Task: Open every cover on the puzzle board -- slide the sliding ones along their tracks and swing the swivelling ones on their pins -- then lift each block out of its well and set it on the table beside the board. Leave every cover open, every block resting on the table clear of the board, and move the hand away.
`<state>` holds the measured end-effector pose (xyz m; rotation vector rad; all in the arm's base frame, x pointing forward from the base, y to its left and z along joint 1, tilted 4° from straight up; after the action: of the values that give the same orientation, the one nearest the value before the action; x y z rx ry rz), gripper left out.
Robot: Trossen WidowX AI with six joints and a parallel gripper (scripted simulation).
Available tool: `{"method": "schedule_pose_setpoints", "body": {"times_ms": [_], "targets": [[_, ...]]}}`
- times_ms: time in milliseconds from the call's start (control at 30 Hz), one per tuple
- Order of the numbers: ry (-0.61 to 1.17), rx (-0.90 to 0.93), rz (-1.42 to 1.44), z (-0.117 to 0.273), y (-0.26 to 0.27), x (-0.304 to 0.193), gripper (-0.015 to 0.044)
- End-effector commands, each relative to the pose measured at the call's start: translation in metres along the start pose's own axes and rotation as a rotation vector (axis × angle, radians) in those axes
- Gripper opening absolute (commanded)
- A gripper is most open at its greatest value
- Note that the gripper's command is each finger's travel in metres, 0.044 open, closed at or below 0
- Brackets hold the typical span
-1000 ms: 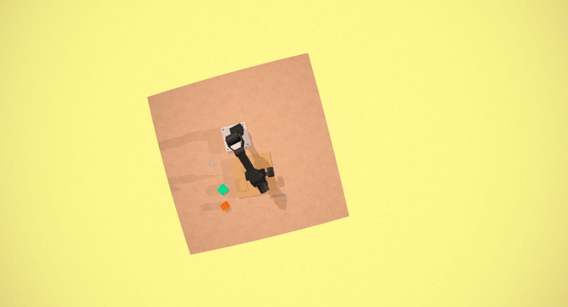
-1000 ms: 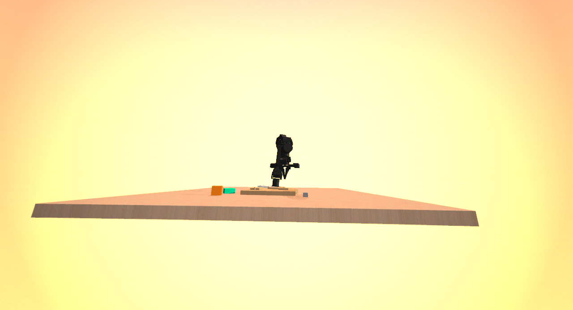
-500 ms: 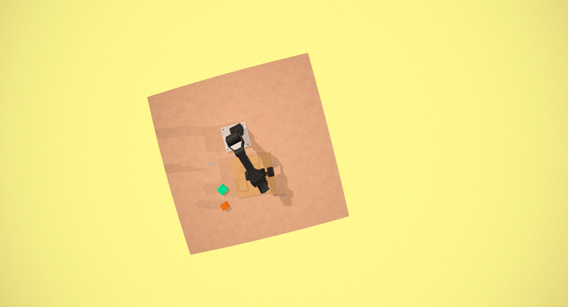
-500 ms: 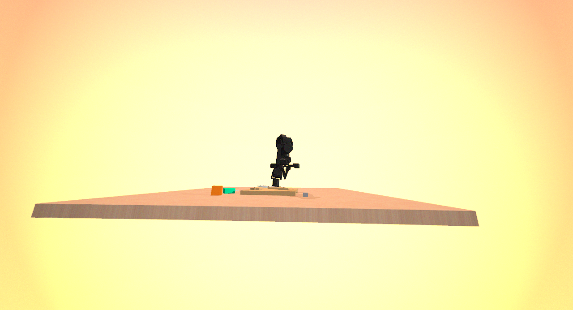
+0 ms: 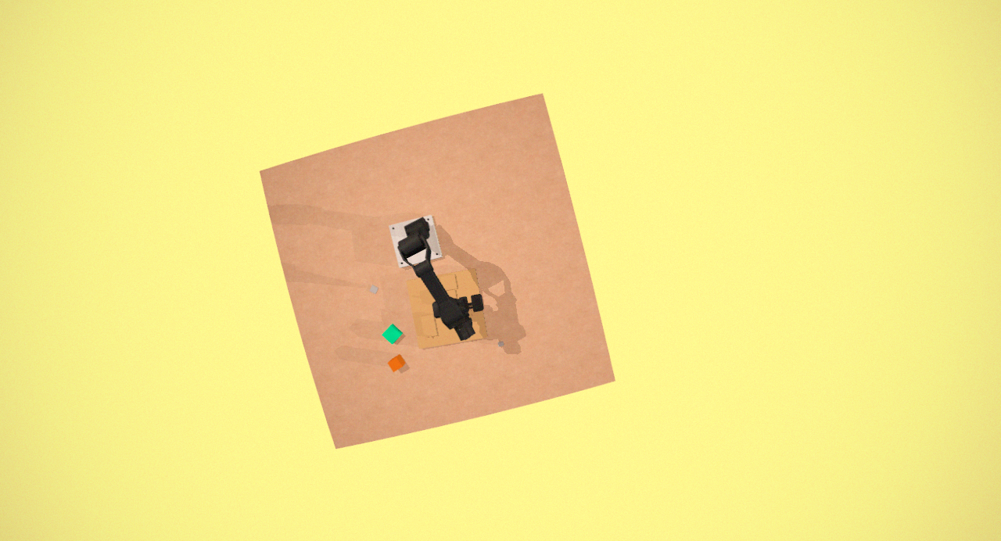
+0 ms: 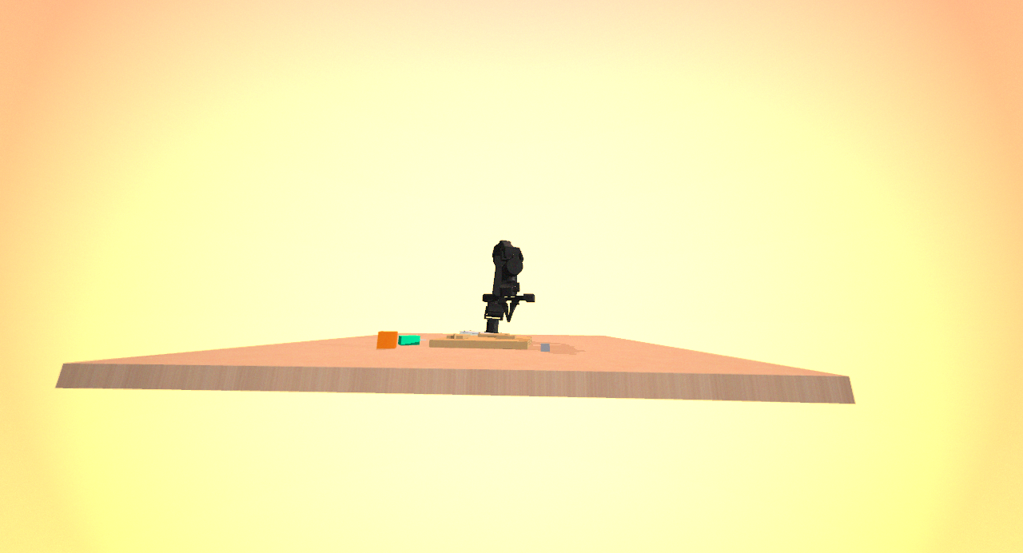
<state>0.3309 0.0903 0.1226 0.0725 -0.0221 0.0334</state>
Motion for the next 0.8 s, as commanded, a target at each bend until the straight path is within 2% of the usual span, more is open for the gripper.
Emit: {"method": "schedule_pose_setpoints", "body": {"times_ms": [0,767], "targets": [[0.01,0.0,0.003,-0.007,0.0,-0.001,0.0],[0.011,0.0,0.003,-0.03,0.0,-0.002,0.0]]}}
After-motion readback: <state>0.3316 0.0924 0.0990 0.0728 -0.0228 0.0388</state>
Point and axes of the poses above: the point midway between the two fingers, 35 mm back from their tips, its own z axis back along the fingers, its own y axis across the jaws, x = y × z, the point moved 3 cm from there along z, back along the fingers, and after that the axes turned 6 degrees about z, right-handed, at the moved point
